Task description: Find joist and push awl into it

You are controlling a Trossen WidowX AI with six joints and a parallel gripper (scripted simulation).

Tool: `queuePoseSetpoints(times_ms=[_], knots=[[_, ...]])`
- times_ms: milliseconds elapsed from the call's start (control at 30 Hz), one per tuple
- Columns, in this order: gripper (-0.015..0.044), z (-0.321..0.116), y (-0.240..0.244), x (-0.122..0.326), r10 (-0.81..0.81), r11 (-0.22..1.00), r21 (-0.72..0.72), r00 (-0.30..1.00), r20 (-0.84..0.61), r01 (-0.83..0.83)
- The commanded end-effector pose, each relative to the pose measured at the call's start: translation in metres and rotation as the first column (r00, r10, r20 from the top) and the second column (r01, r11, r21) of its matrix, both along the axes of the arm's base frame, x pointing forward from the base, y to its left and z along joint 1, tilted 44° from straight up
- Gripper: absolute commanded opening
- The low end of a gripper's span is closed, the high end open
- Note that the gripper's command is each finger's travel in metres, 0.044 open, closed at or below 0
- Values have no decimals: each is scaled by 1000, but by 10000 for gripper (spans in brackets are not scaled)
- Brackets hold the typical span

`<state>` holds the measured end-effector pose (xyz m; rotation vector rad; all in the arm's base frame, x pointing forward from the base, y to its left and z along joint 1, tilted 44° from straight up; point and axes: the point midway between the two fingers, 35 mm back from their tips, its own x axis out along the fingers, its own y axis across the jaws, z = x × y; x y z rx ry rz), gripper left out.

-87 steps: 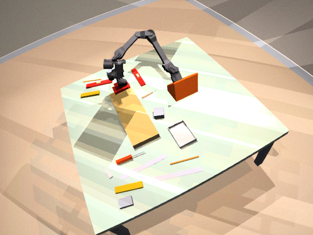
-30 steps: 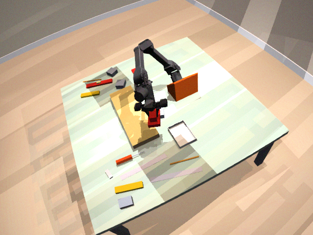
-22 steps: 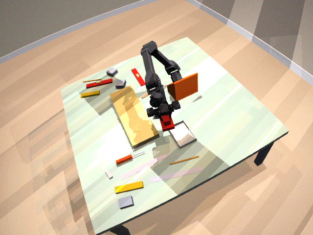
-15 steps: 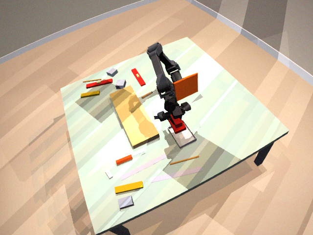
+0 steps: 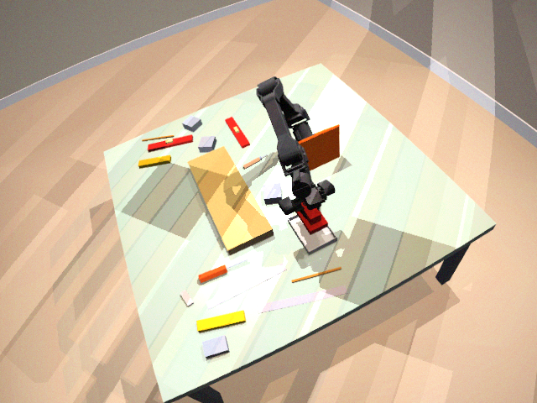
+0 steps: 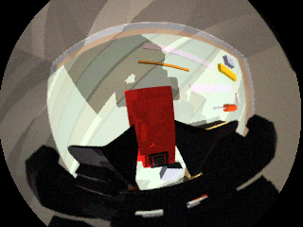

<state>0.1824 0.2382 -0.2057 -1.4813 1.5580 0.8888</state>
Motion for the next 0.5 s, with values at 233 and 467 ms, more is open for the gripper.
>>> queuePoseSetpoints(times_ms=[233,467], knots=[[0,-23,-20,0,8,1000,-1,1000,1,-8],[0,-37,-34,-1,8,1000,-2,1000,1,-8]])
